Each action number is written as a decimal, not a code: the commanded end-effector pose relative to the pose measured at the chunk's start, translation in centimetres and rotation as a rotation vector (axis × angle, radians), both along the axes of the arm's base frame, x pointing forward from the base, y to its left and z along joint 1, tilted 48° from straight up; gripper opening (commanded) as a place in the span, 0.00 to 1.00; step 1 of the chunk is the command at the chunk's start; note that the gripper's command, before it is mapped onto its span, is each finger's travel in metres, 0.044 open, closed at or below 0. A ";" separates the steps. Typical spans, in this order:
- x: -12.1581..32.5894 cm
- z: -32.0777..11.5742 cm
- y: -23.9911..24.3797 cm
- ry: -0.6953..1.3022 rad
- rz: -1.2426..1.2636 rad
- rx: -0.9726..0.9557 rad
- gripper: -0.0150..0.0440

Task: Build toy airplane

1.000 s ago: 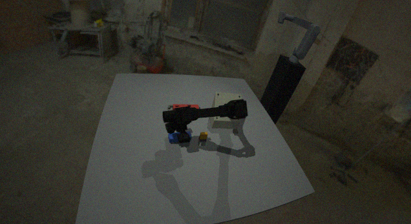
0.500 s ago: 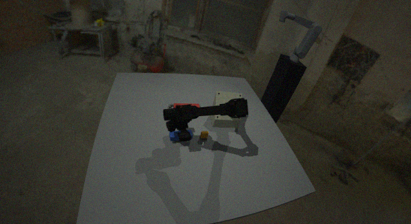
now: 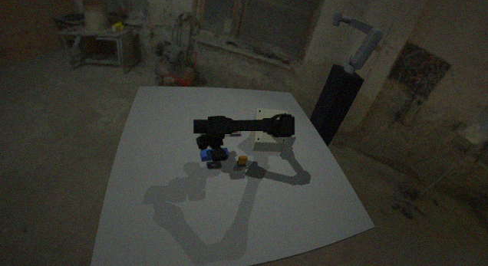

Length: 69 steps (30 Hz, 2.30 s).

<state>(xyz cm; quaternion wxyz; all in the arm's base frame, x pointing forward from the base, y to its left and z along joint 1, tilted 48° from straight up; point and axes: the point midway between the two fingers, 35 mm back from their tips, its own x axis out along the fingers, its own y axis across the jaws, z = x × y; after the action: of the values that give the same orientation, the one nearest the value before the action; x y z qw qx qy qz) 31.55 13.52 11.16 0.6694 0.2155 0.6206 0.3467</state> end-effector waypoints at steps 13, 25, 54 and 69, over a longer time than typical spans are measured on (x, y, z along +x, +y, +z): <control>-0.1 3.7 -4.0 -0.013 0.002 0.004 0.25; -0.4 5.2 -5.8 -0.020 0.007 0.011 0.25; 0.3 -2.2 -11.4 -0.326 0.288 -0.019 0.25; -0.3 -6.1 -14.2 -0.479 0.436 -0.024 0.25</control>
<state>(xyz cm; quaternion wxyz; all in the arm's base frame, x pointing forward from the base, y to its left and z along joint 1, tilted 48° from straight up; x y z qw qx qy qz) 31.58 -0.03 6.31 0.7123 -0.0019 0.4890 0.5035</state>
